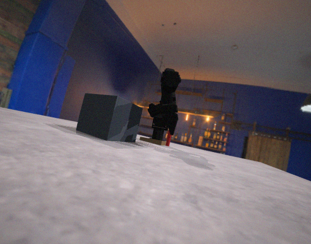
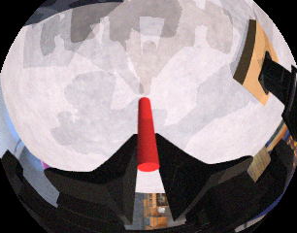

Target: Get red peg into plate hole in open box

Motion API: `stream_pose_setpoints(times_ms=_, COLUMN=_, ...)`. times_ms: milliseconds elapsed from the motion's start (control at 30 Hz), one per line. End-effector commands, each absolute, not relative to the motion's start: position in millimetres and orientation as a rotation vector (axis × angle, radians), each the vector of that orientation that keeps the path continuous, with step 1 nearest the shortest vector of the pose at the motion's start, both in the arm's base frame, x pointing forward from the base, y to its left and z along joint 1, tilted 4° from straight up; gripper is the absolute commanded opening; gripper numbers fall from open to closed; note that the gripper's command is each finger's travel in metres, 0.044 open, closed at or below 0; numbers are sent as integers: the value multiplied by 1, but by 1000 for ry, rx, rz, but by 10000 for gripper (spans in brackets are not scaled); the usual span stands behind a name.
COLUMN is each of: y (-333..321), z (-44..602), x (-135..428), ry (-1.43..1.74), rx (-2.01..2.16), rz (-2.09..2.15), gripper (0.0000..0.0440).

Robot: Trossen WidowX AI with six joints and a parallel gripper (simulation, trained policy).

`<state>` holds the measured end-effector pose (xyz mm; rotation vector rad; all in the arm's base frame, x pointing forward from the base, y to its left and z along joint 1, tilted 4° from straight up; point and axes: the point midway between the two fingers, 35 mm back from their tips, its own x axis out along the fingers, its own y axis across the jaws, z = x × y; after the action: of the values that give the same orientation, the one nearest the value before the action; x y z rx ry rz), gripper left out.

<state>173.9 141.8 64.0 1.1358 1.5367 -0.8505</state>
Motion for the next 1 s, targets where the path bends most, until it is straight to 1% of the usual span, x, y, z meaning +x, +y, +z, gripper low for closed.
stream_pose_setpoints(times_ms=0, y=144, z=74, x=179, ry=1528, rx=1170, rz=-813, gripper=0)
stream_pose_setpoints(times_ms=467, y=140, z=130, x=200, ry=1446, rx=1236, rz=-656, gripper=0)
stream_pose_setpoints(times_ms=967, y=97, z=198, x=231, ry=1237, rx=1243, rz=-591, gripper=0)
